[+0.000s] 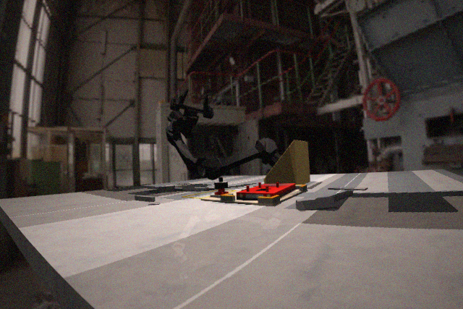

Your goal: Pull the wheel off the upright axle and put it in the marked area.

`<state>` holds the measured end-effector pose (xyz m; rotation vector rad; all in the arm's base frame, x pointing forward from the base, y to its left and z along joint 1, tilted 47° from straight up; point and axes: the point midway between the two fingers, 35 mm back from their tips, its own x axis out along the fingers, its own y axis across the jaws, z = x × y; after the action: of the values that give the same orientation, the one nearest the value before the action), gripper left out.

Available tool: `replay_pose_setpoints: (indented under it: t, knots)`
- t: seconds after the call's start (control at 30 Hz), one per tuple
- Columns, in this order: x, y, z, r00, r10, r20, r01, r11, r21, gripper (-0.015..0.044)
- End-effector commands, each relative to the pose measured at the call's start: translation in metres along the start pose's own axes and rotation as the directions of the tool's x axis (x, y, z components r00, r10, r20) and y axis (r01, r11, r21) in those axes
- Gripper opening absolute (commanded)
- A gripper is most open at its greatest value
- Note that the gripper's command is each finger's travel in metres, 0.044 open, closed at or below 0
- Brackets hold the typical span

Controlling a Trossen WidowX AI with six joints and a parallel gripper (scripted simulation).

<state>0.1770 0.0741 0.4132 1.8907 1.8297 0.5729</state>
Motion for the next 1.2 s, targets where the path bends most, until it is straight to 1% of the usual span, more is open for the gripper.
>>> replay_pose_setpoints:
  t: [0.0, 0.03, 0.1, 0.2, 0.3, 0.43, 0.53, 0.63, 0.73, 0.87, 0.97, 1.07, 1.17]
  knots:
    - [0.001, -0.002, -0.003, 1.0, -0.003, 0.002, 0.003, 1.0, -0.013, 0.0374]
    - [0.002, -0.007, -0.01, 1.0, -0.011, 0.007, 0.011, 0.999, -0.051, 0.0348]
    - [0.005, -0.021, -0.03, 0.999, -0.007, 0.048, 0.015, 0.983, -0.184, 0.03]
    - [0.006, -0.035, -0.051, 0.988, 0.052, 0.148, 0.008, 0.927, -0.376, 0.03]
    - [0.015, -0.05, -0.066, 0.962, 0.11, 0.251, 0.045, 0.84, -0.541, 0.03]
    - [0.036, -0.069, -0.076, 0.897, 0.188, 0.401, 0.167, 0.694, -0.701, 0.03]
    - [0.057, -0.08, -0.075, 0.825, 0.242, 0.511, 0.3, 0.579, -0.758, 0.03]
    - [0.08, -0.087, -0.066, 0.733, 0.287, 0.617, 0.453, 0.471, -0.757, 0.03]
    - [0.102, -0.091, -0.05, 0.638, 0.312, 0.704, 0.59, 0.389, -0.707, 0.03]
    - [0.125, -0.09, -0.026, 0.519, 0.327, 0.79, 0.732, 0.308, -0.608, 0.03]
    - [0.142, -0.086, 0.002, 0.392, 0.336, 0.856, 0.847, 0.229, -0.479, 0.03]
    - [0.153, -0.077, 0.031, 0.287, 0.329, 0.9, 0.915, 0.183, -0.359, 0.03]
    - [0.157, -0.073, 0.05, 0.223, 0.32, 0.921, 0.947, 0.154, -0.283, 0.03]
